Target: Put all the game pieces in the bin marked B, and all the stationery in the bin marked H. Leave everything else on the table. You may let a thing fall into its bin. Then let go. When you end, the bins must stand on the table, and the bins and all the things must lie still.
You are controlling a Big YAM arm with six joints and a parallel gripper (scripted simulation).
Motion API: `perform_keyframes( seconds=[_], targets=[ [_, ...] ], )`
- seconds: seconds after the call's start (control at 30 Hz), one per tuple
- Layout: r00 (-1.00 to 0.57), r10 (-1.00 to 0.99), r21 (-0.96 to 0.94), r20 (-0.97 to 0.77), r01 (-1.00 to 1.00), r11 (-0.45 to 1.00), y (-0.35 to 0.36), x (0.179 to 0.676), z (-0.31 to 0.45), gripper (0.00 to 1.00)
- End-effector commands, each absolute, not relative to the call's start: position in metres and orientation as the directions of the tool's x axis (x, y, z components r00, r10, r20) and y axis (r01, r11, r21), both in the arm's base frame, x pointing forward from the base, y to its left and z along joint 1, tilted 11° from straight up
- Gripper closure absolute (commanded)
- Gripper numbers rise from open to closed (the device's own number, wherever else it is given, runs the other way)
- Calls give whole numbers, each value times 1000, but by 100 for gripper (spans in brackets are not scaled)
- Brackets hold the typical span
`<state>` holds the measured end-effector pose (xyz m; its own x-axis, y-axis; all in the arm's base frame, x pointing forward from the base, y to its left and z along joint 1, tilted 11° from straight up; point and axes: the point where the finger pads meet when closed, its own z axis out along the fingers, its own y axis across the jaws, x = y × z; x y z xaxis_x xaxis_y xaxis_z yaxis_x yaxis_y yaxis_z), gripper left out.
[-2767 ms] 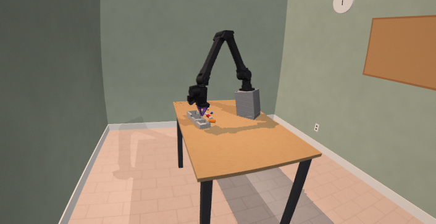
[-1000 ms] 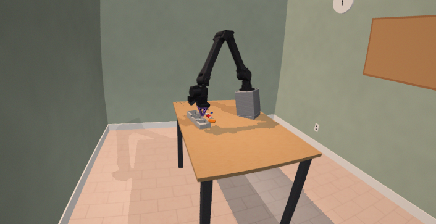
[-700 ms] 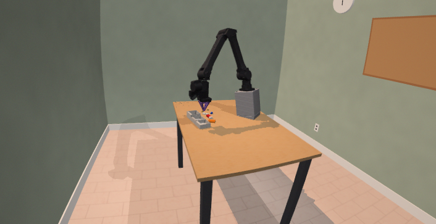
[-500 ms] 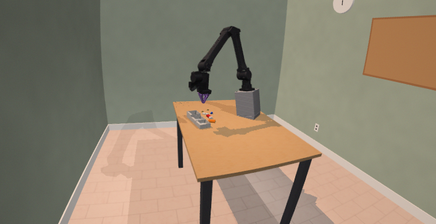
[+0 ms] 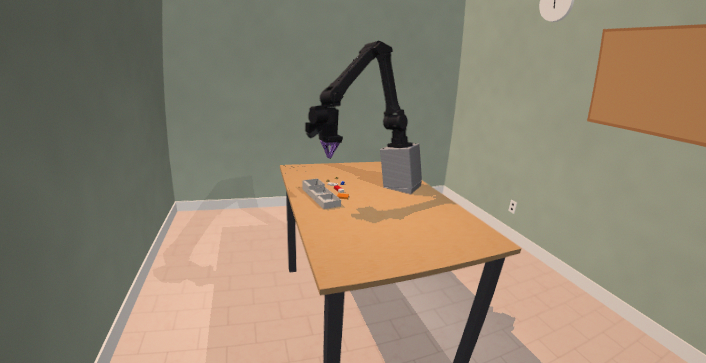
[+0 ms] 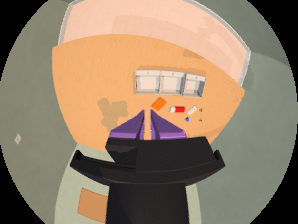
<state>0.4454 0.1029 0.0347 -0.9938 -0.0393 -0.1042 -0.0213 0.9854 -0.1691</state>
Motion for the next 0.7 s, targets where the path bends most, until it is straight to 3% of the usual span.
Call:
perform_keyframes(
  seconds=[0.0, 0.67],
  targets=[
    [-994, -25, -173, -102, -7, 985, 101, 449, 31, 92],
    [-991, -27, -166, -131, -5, 986, 101, 462, 36, 92]
  ],
)
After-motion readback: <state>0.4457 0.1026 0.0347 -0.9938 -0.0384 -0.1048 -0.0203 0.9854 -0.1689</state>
